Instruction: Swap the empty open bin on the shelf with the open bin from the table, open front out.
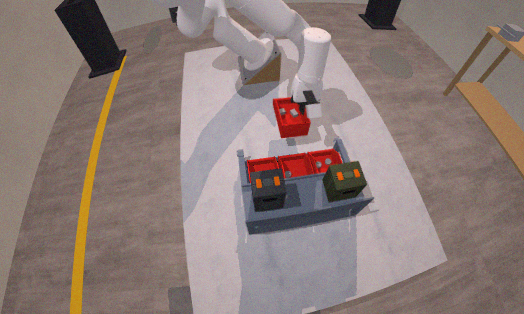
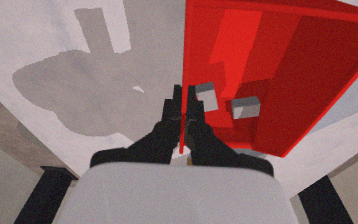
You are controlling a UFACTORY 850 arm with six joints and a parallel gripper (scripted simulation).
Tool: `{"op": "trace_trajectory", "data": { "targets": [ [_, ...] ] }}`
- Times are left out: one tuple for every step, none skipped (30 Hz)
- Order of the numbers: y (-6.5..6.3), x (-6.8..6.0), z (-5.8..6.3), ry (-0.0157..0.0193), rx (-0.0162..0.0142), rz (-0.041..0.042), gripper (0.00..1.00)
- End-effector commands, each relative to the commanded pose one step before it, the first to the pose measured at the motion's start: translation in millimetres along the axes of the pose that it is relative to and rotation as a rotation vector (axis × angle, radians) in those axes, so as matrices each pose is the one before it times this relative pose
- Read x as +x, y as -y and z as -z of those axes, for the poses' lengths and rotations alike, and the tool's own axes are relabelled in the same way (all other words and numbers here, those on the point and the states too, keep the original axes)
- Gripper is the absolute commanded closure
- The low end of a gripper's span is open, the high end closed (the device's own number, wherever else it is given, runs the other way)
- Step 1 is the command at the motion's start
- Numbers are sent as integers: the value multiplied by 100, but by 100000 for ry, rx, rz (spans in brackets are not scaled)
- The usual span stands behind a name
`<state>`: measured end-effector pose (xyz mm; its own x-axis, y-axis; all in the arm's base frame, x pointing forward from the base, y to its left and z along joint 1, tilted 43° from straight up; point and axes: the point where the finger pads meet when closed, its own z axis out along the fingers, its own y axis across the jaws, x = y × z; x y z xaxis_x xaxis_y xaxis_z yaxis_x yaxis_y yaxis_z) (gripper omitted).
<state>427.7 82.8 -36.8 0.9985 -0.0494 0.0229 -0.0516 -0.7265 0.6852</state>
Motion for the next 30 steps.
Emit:
{"op": "trace_trajectory", "data": {
  "targets": [
    [31,66,-975,-143,80,-54,100],
    [0,0,-288,0,0,0,100],
    [1,-1,-297,1,1,1,100],
    [0,0,-303,-1,-1,0,100],
    [1,0,-308,0,0,0,100],
    [1,-1,-310,0,1,0,100],
    [0,0,-309,-1,-1,0,100],
    [1,-1,-307,0,1,0,100],
    [0,0,-302,0,0,0,100],
    [0,0,0,0,0,0,100],
    [0,0,0,0,0,0,100],
    [0,0,-296,0,0,0,100],
    [1,-1,-287,1,1,0,100],
    [0,1,-277,-1,-1,0,100],
    [1,-1,-265,1,1,0,100],
    [0,0,-251,-1,-1,0,100],
    [1,-1,-236,1,1,0,100],
    [0,0,-219,-1,-1,0,100],
    [0,-1,-202,1,1,0,100],
    [0,0,-183,-1,-1,0,100],
    [0,0,-164,0,0,0,100],
    [0,-1,-144,1,1,0,100],
    [0,0,-124,0,-1,0,100],
    [0,0,-105,0,0,0,100],
    [0,0,-86,0,0,0,100],
    [0,0,-68,0,0,0,100],
    [0,0,0,0,0,0,100],
    [0,0,0,0,0,0,100],
    [0,0,-51,0,0,0,100],
    [0,0,-36,0,0,0,100]
  ]
}}
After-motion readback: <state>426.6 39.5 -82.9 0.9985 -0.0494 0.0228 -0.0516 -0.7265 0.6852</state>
